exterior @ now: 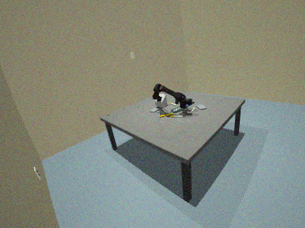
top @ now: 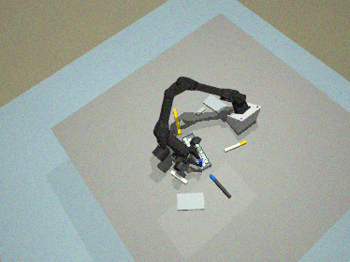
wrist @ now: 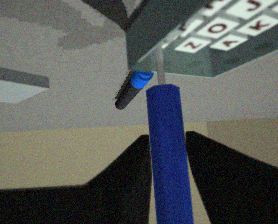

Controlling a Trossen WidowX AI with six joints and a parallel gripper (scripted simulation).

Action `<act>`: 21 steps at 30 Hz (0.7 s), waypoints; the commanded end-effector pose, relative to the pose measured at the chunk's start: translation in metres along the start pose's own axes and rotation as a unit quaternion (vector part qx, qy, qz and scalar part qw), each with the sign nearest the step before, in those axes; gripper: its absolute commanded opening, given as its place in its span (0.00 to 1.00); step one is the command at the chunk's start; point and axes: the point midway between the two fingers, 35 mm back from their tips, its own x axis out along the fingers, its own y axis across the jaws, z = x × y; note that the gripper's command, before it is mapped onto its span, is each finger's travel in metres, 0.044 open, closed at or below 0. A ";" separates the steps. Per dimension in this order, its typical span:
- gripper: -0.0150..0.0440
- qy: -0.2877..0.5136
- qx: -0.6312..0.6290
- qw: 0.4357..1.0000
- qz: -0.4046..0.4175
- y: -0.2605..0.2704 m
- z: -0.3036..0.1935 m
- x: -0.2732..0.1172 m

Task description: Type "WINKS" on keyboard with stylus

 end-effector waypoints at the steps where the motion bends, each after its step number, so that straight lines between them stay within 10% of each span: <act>1: 0.39 -0.003 -0.003 1.000 0.000 0.000 0.000 0.000; 21: 0.37 -0.005 -0.005 1.000 0.002 -0.002 -0.029 -0.019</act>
